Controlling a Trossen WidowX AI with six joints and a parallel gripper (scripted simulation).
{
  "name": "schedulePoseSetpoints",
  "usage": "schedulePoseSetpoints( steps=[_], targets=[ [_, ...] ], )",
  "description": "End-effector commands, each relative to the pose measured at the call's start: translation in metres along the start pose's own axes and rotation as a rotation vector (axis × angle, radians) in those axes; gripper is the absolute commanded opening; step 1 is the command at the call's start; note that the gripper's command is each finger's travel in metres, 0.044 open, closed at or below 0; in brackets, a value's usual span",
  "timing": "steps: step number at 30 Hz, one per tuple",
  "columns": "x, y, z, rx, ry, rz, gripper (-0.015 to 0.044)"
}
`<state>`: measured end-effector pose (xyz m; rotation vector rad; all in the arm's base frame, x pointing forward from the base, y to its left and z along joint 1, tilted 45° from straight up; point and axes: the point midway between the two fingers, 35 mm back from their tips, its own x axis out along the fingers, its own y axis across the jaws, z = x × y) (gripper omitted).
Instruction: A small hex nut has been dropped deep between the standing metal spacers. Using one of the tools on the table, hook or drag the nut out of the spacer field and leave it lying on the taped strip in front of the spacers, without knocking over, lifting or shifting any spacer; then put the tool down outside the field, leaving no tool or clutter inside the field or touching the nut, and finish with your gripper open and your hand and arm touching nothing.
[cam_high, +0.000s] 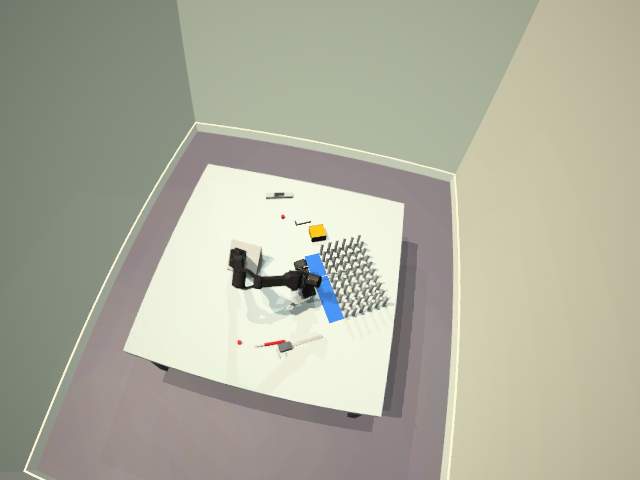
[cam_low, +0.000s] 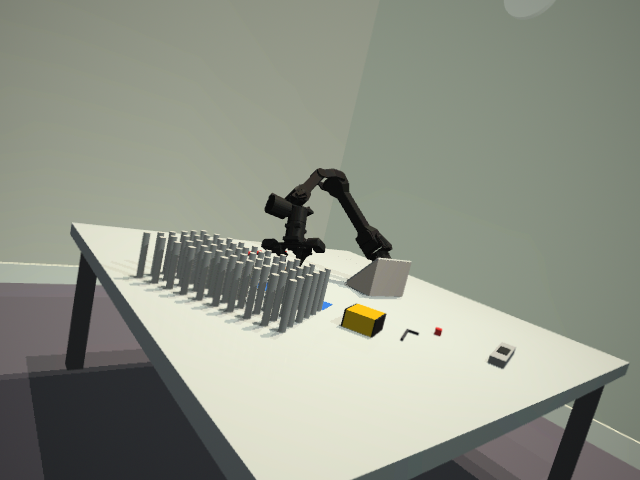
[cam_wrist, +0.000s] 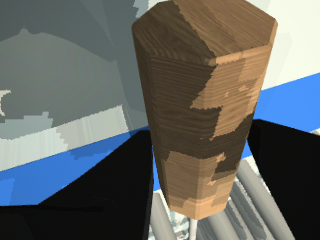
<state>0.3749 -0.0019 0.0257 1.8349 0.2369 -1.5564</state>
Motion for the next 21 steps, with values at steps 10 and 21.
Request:
schedulePoseSetpoints(
  steps=[10,21],
  targets=[
    [0.005,0.001,-0.011,0.005,0.004,0.003,0.0],
    [0.008,0.001,-0.018,0.004,0.005,0.004,0.0]
  ],
)
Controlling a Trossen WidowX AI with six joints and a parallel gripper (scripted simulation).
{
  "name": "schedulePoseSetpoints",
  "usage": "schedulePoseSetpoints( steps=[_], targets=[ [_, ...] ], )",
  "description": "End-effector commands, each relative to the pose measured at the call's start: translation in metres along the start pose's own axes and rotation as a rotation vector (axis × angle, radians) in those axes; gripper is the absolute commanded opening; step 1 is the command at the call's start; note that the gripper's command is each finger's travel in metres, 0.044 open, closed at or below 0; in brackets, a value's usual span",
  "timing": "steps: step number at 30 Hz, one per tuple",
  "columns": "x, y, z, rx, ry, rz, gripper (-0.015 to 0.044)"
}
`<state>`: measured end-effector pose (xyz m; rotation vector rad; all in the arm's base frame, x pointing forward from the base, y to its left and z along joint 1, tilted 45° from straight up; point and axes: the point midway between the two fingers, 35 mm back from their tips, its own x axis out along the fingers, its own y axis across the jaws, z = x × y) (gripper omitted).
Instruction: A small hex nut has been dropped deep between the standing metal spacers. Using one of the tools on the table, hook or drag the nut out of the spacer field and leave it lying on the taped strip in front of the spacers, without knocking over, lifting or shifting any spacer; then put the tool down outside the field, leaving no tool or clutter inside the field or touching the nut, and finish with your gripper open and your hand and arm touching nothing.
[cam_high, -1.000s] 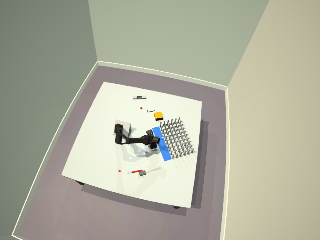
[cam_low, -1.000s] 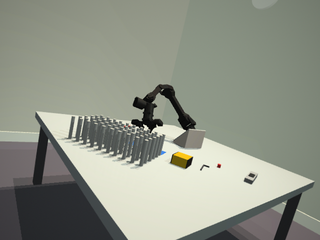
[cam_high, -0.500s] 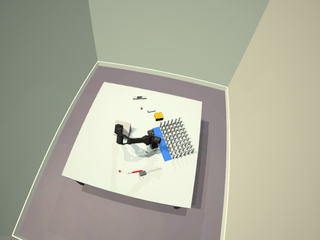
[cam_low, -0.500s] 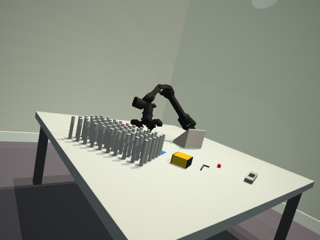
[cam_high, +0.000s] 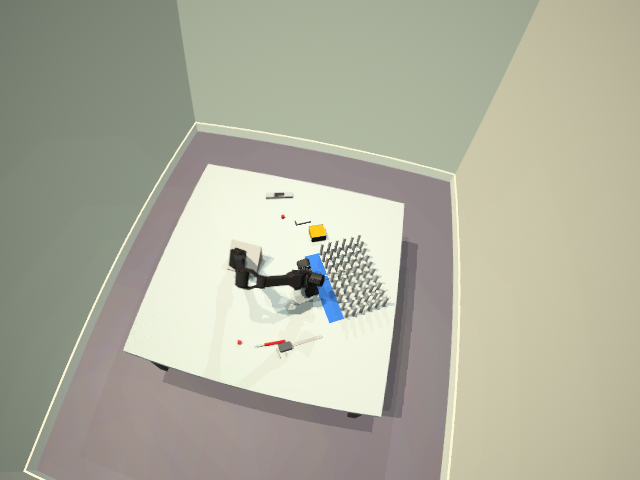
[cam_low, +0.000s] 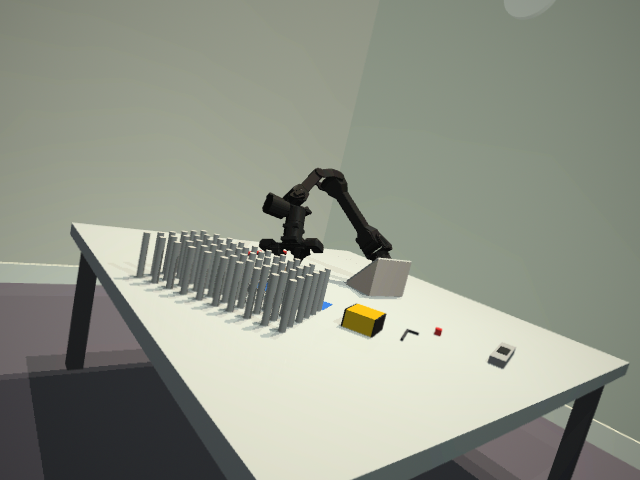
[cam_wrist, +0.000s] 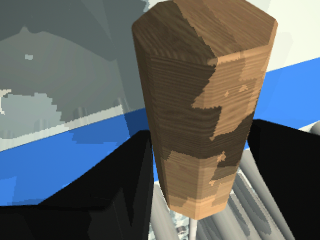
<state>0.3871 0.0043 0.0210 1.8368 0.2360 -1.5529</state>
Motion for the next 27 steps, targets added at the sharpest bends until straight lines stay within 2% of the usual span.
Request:
schedulePoseSetpoints(
  steps=[1,27],
  targets=[
    [0.002,0.0,-0.005,0.004,0.002,0.002,0.0],
    [0.009,0.0,-0.018,0.003,0.004,0.005,0.0]
  ],
)
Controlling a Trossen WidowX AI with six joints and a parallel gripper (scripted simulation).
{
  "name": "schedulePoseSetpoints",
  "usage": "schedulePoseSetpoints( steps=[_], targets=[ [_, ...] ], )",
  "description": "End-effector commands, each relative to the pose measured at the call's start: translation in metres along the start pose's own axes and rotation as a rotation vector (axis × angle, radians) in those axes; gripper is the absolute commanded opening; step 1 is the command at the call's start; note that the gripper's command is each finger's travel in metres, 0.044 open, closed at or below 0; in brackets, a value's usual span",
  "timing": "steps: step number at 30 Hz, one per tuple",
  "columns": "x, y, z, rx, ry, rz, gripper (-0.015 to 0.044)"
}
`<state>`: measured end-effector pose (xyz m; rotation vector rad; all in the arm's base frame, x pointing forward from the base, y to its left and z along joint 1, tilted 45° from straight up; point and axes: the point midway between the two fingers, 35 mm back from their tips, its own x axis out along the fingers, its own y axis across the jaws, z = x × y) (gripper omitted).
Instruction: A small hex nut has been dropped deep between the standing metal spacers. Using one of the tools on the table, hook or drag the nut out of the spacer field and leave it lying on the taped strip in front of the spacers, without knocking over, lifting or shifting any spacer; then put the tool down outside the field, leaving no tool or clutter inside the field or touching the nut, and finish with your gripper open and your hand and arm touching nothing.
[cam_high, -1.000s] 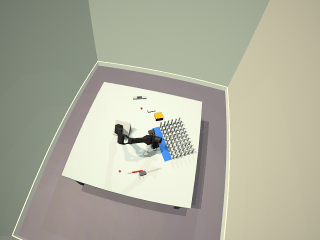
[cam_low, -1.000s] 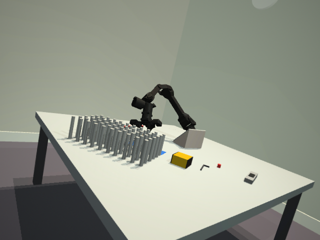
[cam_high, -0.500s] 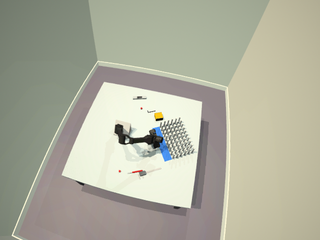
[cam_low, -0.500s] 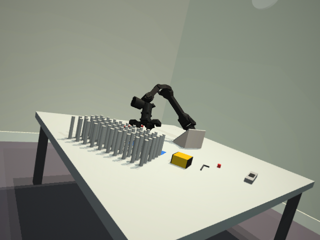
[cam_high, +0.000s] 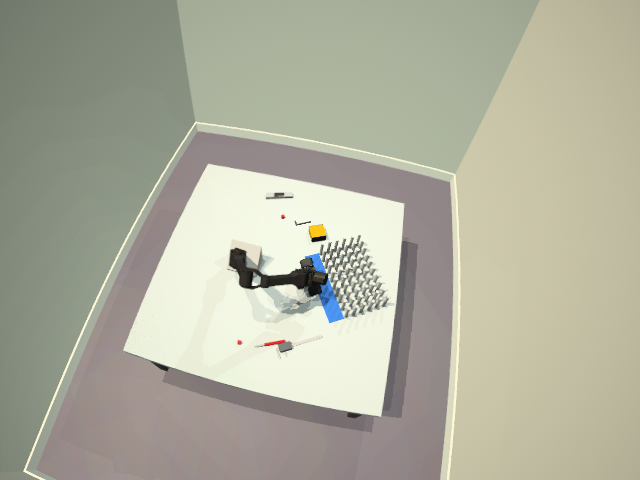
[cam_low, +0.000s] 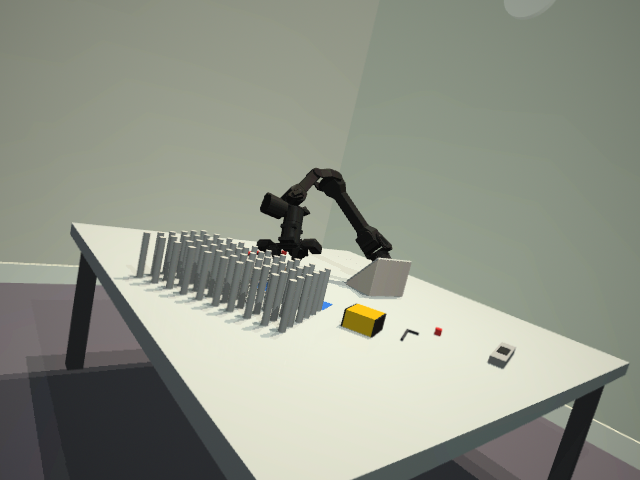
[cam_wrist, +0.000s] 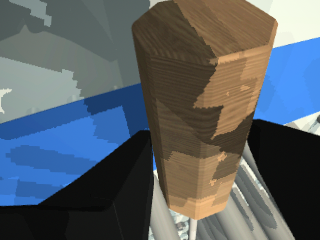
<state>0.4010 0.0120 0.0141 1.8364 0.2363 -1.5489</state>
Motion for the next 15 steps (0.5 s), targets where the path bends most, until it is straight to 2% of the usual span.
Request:
schedulePoseSetpoints(
  steps=[1,15],
  targets=[
    [0.002,0.001,-0.002,0.005,0.002,0.002,0.0],
    [0.016,0.002,0.004,-0.002,-0.001,0.0,0.0]
  ],
)
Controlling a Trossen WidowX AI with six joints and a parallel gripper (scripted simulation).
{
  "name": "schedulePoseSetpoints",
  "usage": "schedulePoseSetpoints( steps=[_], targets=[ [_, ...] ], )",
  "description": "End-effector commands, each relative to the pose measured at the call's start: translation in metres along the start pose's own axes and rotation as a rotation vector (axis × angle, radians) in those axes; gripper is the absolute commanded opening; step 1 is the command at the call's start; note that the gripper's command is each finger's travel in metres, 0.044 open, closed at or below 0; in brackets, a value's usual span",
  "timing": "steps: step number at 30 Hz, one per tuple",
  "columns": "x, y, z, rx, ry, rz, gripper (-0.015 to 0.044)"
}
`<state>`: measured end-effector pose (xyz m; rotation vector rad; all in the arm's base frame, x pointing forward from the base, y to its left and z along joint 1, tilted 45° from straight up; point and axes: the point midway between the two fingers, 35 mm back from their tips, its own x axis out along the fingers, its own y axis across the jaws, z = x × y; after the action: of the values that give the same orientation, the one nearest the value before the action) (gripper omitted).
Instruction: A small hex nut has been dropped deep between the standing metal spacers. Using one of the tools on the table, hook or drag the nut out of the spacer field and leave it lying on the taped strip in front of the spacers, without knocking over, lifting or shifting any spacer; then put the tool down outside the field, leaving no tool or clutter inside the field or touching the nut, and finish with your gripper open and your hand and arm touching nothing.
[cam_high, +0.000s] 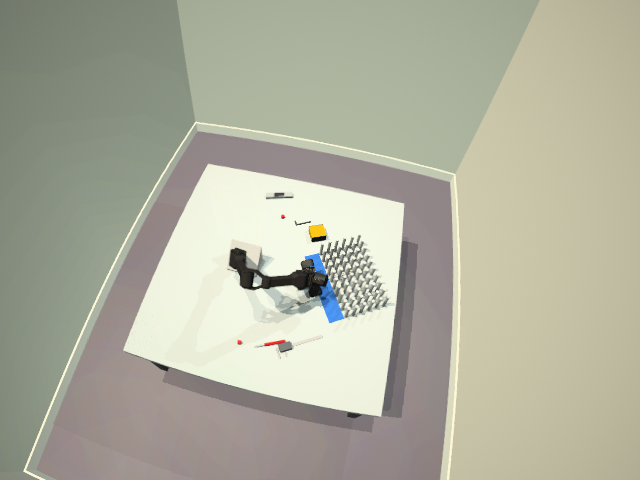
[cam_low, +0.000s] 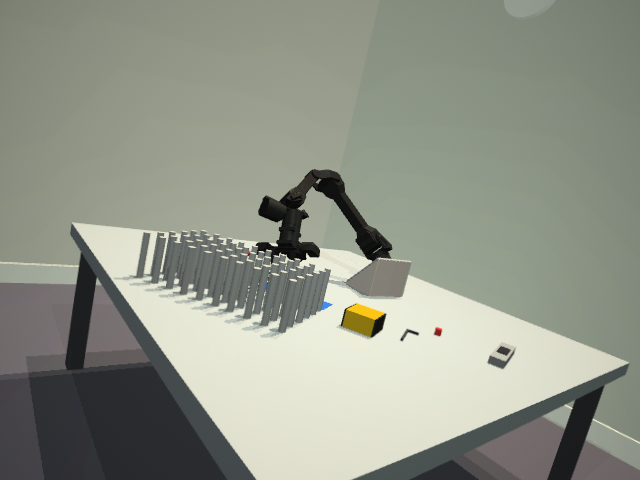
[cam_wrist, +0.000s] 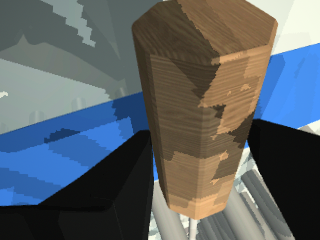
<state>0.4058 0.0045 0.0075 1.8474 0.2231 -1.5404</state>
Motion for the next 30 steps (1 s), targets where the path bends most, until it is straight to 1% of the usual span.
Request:
schedulePoseSetpoints(
  steps=[1,30],
  targets=[
    [0.0077,-0.0031,0.0039,-0.012,-0.007,-0.009,0.0],
    [0.0138,-0.006,0.0052,-0.017,-0.027,-0.007,0.0]
  ],
)
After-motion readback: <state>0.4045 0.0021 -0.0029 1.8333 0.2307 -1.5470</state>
